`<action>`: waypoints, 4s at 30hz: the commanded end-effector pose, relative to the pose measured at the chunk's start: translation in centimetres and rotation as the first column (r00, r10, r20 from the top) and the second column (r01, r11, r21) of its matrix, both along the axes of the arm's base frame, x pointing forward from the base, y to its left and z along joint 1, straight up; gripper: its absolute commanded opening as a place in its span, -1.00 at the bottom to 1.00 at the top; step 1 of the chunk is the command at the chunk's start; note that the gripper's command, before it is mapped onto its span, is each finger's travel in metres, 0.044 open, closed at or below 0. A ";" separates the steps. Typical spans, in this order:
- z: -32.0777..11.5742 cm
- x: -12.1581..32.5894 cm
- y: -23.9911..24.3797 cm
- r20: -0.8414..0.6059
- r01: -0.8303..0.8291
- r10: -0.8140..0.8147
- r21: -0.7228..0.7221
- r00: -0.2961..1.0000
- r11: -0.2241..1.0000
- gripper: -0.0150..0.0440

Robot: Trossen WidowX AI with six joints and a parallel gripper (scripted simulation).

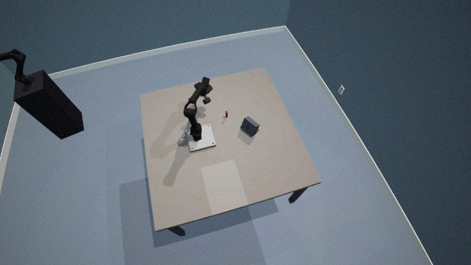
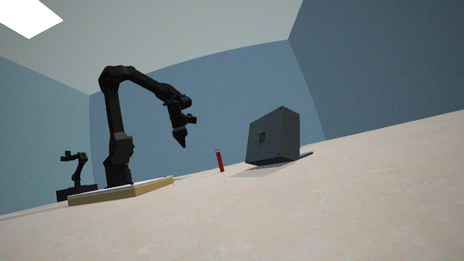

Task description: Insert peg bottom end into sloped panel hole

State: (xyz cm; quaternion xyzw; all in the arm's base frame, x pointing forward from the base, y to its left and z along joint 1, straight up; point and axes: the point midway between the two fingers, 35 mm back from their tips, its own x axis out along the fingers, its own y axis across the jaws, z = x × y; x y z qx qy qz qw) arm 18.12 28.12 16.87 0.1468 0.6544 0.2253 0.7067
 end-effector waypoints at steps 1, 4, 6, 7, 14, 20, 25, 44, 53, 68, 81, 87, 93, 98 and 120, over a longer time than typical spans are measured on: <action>-0.4 2.0 -1.1 0.029 0.011 -0.009 -0.050 1.000 0.999 1.00; -0.8 3.2 -2.0 0.042 0.018 -0.015 -0.085 0.999 0.996 1.00; -1.0 4.1 -2.6 0.046 0.035 -0.030 -0.105 0.998 0.994 1.00; -1.1 4.5 -3.0 0.048 0.043 -0.038 -0.115 0.998 0.992 1.00; -2.0 7.1 -5.2 0.060 0.089 -0.079 -0.182 0.995 0.979 1.00; -2.6 9.0 -7.5 0.070 0.084 -0.068 -0.252 0.995 0.964 1.00; -3.1 10.5 -9.6 0.070 0.074 -0.055 -0.310 0.996 0.948 1.00; -4.9 14.0 -18.3 -0.005 -0.008 0.007 -0.498 1.000 0.867 1.00; -5.5 14.2 -18.5 -0.009 -0.012 0.009 -0.503 1.000 0.864 1.00; -7.9 14.4 -18.5 -0.009 -0.012 0.009 -0.503 1.000 0.864 1.00; -10.0 14.4 -18.5 -0.009 -0.012 0.009 -0.503 1.000 0.864 1.00; -11.0 14.4 -18.5 -0.009 -0.012 0.009 -0.503 1.000 0.864 1.00; -11.2 14.4 -18.5 -0.009 -0.012 0.009 -0.503 1.000 0.864 1.00; -10.9 14.6 -18.3 -0.002 -0.004 0.004 -0.498 1.000 0.867 0.82; -10.7 14.6 -18.3 -0.002 -0.005 0.004 -0.498 1.000 0.867 -0.49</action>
